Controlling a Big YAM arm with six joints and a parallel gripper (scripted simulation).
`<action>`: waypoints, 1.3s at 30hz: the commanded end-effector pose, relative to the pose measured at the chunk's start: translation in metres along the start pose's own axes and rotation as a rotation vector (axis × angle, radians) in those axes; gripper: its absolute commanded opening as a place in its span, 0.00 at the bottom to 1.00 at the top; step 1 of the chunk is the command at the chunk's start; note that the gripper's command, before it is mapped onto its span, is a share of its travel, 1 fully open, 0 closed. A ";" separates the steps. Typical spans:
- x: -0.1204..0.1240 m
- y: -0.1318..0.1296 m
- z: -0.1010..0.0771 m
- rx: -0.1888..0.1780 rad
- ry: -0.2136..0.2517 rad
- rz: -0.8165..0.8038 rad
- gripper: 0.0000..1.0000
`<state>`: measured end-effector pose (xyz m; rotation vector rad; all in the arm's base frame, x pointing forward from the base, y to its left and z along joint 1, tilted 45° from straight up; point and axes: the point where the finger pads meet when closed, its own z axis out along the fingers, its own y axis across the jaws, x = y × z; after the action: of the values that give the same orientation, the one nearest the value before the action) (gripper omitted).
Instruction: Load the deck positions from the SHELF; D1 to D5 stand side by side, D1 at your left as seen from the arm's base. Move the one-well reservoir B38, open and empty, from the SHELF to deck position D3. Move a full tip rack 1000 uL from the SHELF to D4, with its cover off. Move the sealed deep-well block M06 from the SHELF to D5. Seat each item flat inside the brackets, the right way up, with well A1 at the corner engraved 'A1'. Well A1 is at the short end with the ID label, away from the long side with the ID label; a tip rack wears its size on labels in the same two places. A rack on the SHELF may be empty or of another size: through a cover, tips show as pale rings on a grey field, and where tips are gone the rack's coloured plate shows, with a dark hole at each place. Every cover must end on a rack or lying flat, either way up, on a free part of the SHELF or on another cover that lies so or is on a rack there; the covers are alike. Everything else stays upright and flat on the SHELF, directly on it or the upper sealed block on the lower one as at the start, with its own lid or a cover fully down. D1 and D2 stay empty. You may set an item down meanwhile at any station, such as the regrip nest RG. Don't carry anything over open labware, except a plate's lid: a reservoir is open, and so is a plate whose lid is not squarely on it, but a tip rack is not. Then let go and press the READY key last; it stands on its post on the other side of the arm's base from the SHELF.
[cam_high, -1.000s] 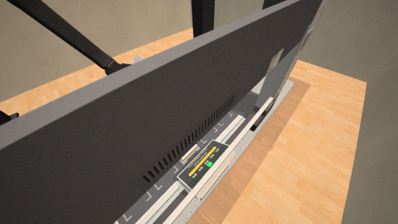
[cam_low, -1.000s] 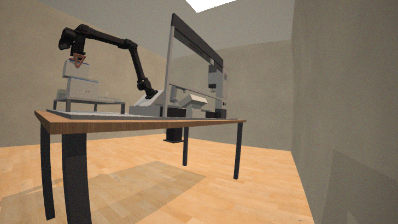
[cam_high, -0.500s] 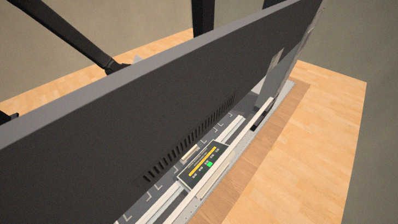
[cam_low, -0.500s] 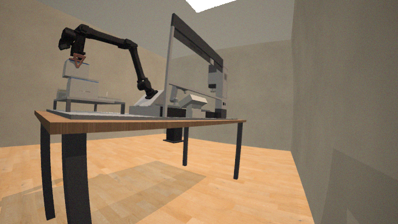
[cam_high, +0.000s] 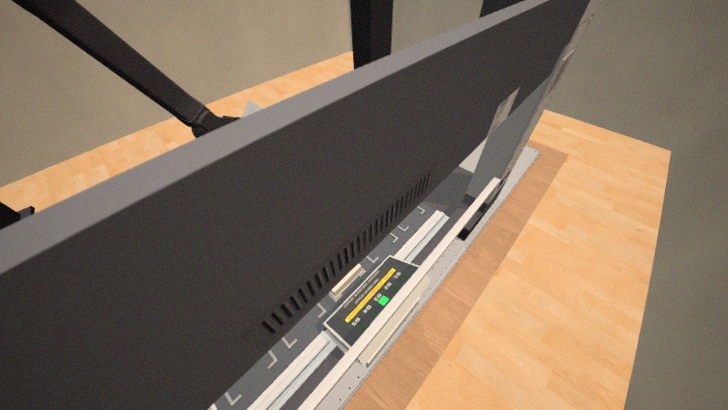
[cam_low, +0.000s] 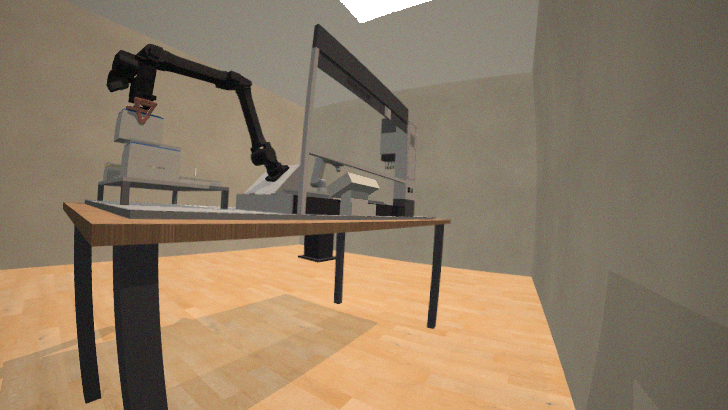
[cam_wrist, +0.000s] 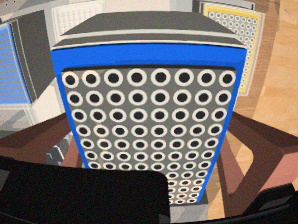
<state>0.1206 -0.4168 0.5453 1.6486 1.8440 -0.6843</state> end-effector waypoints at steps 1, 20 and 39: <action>-0.016 -0.005 -0.057 -0.021 -0.104 0.024 0.00; -0.016 -0.005 -0.057 -0.021 -0.104 0.024 0.00; 0.035 0.000 -0.031 -0.019 -0.068 0.016 0.00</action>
<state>0.1188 -0.3992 0.5159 1.6616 1.8630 -0.6805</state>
